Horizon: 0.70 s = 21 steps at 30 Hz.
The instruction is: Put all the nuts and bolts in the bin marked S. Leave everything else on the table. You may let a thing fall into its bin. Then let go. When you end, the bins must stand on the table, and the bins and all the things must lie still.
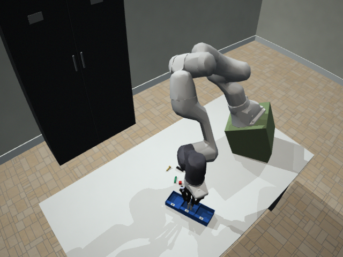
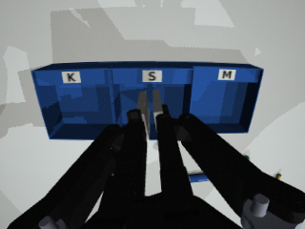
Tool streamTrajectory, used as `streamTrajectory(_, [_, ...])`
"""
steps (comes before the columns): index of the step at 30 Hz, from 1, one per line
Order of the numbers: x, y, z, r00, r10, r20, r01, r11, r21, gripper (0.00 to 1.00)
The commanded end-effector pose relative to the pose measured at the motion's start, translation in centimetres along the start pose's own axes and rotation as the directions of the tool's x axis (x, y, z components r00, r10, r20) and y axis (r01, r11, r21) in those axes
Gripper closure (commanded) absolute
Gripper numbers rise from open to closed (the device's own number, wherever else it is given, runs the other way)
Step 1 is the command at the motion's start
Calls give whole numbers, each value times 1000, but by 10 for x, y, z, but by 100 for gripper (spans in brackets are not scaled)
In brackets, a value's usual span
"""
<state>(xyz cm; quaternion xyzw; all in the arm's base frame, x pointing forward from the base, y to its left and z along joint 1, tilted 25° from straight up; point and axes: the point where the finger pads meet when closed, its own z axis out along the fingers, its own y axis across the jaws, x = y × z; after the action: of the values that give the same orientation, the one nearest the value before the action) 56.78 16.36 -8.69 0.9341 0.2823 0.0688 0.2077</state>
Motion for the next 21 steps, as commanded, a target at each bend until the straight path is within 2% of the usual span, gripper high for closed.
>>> streamTrajectory(1, [1, -1, -6, 1000, -2, -1, 2, 1000, -1, 95])
streamTrajectory(21, [1, -1, -30, 1000, -2, -1, 2, 1000, -1, 95])
